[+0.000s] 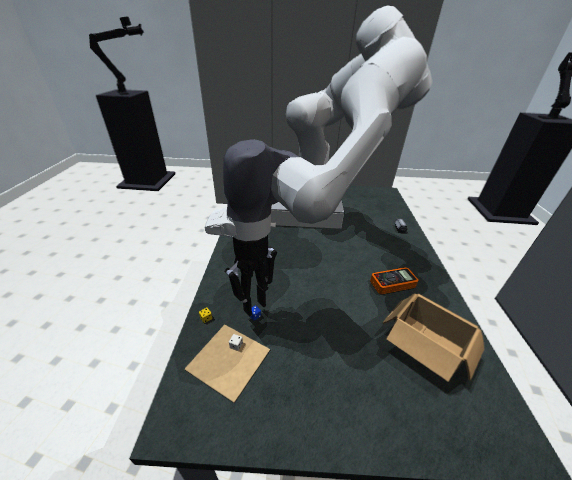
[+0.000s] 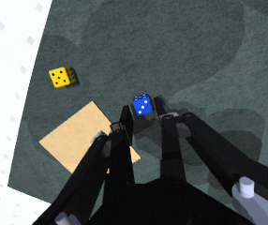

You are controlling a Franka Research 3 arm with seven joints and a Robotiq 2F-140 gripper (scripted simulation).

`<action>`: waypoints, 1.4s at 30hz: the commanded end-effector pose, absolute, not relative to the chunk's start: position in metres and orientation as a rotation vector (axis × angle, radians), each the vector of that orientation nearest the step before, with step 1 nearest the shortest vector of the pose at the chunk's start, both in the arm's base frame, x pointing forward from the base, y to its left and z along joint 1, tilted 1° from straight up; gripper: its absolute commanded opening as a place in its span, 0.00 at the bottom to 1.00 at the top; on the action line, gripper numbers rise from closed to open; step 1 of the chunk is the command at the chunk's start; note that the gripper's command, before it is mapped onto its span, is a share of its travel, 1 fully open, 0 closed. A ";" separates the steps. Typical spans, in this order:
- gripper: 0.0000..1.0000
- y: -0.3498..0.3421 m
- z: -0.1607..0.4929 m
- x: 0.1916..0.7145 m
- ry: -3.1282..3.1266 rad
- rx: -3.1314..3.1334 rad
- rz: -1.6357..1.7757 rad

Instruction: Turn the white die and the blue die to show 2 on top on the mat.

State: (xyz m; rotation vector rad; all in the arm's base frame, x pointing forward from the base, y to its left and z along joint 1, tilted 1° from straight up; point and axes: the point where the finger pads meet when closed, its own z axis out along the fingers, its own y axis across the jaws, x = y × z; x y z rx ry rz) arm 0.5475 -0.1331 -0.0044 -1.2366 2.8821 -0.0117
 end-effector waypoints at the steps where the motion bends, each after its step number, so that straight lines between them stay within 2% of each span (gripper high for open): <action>1: 0.32 -0.134 -0.004 0.548 2.877 -1.242 -0.017; 42: 0.32 -0.134 -0.009 0.548 2.877 -1.242 -0.017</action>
